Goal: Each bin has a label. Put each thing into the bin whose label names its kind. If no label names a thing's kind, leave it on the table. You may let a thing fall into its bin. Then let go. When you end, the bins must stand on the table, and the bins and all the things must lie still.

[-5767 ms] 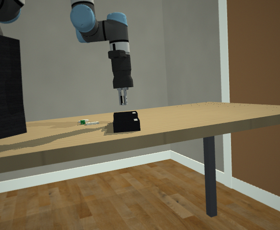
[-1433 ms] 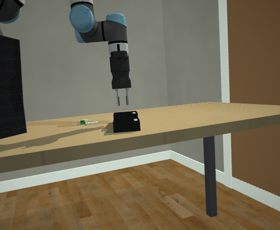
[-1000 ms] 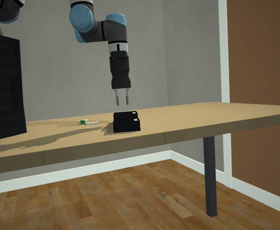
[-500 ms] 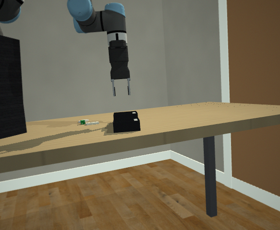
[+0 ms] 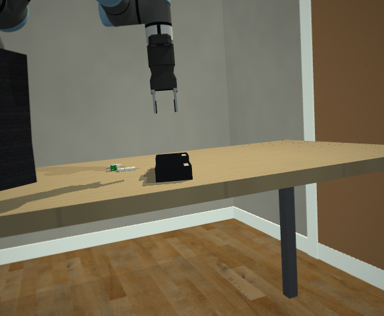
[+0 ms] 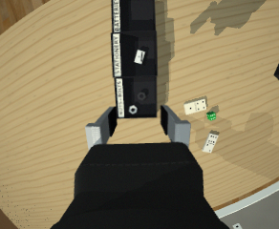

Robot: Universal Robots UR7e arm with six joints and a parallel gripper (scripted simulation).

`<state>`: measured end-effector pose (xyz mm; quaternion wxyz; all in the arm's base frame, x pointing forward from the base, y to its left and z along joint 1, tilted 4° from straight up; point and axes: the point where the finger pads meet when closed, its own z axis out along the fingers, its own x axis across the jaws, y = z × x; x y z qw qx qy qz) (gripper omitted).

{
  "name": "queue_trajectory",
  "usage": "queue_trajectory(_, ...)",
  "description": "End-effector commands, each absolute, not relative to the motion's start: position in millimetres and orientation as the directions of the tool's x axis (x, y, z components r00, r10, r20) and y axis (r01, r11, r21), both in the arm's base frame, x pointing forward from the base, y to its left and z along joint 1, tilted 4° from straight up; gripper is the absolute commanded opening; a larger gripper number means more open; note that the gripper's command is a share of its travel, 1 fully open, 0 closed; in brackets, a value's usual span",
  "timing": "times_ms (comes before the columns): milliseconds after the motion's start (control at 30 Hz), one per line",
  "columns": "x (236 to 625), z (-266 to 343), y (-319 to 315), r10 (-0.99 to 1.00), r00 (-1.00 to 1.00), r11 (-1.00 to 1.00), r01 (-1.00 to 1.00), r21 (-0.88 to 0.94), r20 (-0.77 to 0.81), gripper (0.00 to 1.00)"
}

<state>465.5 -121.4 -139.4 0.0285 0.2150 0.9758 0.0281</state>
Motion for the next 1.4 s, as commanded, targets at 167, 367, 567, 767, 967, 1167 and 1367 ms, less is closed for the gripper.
queue_trajectory(167,460.0,-95.0,-122.9,0.422,-0.906,0.905,0.419,0.068,-0.036,1.0)
queue_trajectory(367,461.3,-94.4,-123.3,0.422,-0.906,0.906,0.418,0.068,-0.039,1.0)
queue_trajectory(567,461.3,-94.5,-123.0,0.421,-0.906,0.906,0.418,0.068,-0.039,1.0)
queue_trajectory(767,461.7,-95.0,-122.8,0.421,-0.906,0.906,0.418,0.068,-0.038,1.0)
queue_trajectory(967,461.7,-95.0,-122.8,0.421,-0.906,0.906,0.418,0.068,-0.038,1.0)
queue_trajectory(1167,461.7,-95.0,-122.8,0.421,-0.906,0.906,0.418,0.068,-0.038,1.0)
queue_trajectory(1367,461.7,-95.0,-122.8,0.421,-0.906,0.906,0.418,0.068,-0.038,1.0)
